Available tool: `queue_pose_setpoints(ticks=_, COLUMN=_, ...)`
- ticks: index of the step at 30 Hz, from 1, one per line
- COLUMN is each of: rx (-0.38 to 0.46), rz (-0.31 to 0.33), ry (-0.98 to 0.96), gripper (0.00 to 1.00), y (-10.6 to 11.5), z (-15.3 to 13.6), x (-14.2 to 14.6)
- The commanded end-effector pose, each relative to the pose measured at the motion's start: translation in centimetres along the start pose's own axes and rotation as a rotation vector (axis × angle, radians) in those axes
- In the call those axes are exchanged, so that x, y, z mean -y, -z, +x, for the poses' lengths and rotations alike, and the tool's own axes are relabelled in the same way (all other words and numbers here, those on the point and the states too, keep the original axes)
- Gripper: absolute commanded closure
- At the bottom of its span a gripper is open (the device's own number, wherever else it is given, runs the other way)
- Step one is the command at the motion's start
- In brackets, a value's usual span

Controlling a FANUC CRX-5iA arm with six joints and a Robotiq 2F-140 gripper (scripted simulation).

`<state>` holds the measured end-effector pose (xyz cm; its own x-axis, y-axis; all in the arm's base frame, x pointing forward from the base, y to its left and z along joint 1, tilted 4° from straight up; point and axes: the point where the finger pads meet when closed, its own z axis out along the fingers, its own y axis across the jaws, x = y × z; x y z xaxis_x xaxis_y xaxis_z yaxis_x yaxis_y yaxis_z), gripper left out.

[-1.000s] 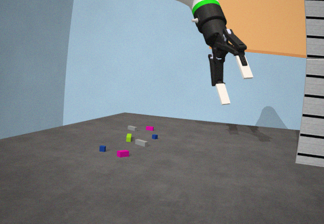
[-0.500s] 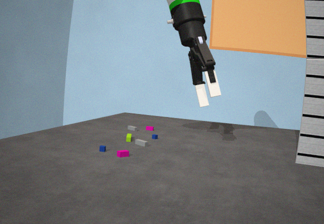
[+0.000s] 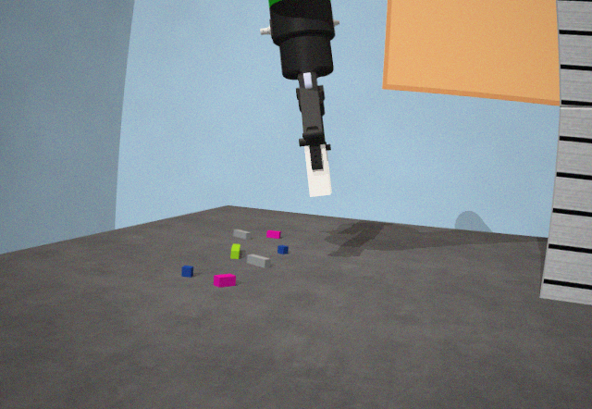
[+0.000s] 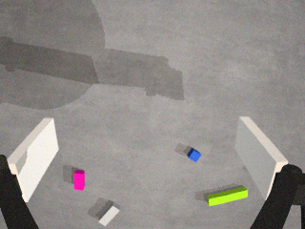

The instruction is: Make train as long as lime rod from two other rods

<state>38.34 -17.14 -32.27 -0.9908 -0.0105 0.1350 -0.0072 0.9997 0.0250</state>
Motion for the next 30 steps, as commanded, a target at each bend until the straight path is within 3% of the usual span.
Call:
queue_pose_setpoints(ticks=1, rx=0.052, rz=0.045, ry=-0.053, gripper=0.00, y=0.1, z=-3.1, x=-1.9)
queue_pose_setpoints(ticks=5, rx=0.052, rz=0.045, ry=-0.053, gripper=0.00, y=0.1, z=-3.1, x=-1.9)
queue_pose_setpoints(ticks=7, rx=0.095, rz=0.053, ry=-0.086, gripper=0.00, y=0.2, z=-5.3, x=-3.8)
queue_pose_setpoints(ticks=19, rx=0.189, rz=0.041, ry=-0.156, gripper=0.00, y=0.6, z=-9.7, x=-9.1)
queue_pose_setpoints(ticks=30, rx=0.199, rz=0.037, ry=-0.163, gripper=0.00, y=0.7, z=-10.1, x=-9.8)
